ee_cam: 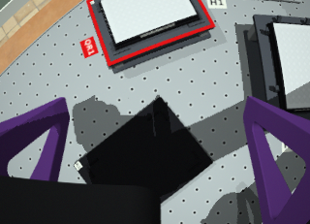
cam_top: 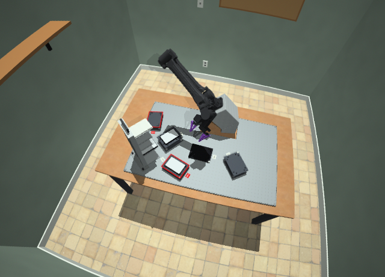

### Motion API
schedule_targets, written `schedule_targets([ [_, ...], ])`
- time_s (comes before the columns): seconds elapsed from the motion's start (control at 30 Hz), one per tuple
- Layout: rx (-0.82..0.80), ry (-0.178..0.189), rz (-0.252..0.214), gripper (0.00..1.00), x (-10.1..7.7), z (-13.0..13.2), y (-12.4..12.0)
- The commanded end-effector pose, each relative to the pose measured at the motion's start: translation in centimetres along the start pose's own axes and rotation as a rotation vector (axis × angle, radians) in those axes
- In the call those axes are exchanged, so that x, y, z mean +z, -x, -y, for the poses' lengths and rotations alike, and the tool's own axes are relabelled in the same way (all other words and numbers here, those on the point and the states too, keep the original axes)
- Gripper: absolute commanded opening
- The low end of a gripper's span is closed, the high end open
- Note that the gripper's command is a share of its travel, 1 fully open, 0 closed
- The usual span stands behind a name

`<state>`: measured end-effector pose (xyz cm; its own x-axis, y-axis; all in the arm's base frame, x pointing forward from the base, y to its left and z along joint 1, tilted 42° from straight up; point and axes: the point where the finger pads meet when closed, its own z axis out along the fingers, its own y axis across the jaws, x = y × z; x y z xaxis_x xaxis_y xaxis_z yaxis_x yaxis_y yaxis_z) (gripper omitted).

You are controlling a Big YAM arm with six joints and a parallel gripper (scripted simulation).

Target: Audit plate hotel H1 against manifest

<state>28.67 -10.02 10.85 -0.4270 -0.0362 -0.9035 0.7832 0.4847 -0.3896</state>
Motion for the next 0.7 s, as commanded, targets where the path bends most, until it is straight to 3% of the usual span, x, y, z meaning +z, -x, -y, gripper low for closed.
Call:
schedule_targets([
  [0.0,-0.033,-0.012,0.009,1.00,0.5,1.3,0.7],
  [0.67,-0.061,-0.013,0.002,1.00,2.7,6.2,2.9],
])
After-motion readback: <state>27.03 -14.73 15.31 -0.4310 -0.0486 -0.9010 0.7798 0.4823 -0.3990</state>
